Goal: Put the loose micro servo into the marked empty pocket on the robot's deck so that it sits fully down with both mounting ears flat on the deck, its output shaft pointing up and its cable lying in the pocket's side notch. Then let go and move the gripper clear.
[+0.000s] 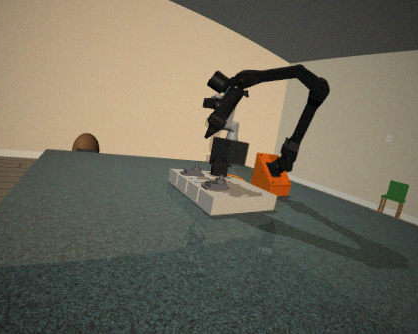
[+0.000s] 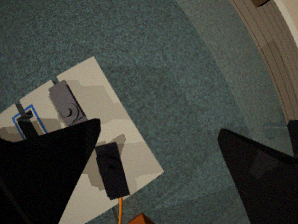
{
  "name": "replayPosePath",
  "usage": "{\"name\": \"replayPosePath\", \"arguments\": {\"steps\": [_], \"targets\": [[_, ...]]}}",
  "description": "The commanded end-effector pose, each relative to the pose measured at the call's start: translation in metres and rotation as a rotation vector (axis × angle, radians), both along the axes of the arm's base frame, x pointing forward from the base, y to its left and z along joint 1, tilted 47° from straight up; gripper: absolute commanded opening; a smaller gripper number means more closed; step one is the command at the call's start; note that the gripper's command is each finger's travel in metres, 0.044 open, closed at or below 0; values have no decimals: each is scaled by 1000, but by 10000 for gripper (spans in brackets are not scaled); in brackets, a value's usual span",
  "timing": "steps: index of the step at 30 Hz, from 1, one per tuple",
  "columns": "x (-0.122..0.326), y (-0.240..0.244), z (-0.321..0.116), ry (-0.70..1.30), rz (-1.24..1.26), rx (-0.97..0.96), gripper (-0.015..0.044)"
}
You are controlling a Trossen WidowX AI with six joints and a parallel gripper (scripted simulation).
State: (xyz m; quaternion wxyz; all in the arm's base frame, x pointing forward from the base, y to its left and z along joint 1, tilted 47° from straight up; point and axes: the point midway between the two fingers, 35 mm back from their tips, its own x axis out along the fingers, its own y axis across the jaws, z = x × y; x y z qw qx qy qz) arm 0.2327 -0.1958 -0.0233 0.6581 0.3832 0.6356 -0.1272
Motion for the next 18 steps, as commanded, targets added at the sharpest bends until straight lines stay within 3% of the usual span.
{"name": "replayPosePath", "arguments": {"steps": [1,13,18], "targets": [[-12,21,-3,10,106,117,440],[-40,71,10,-26,319,420,440],[-42,74,11,-30,329,437,440]]}}
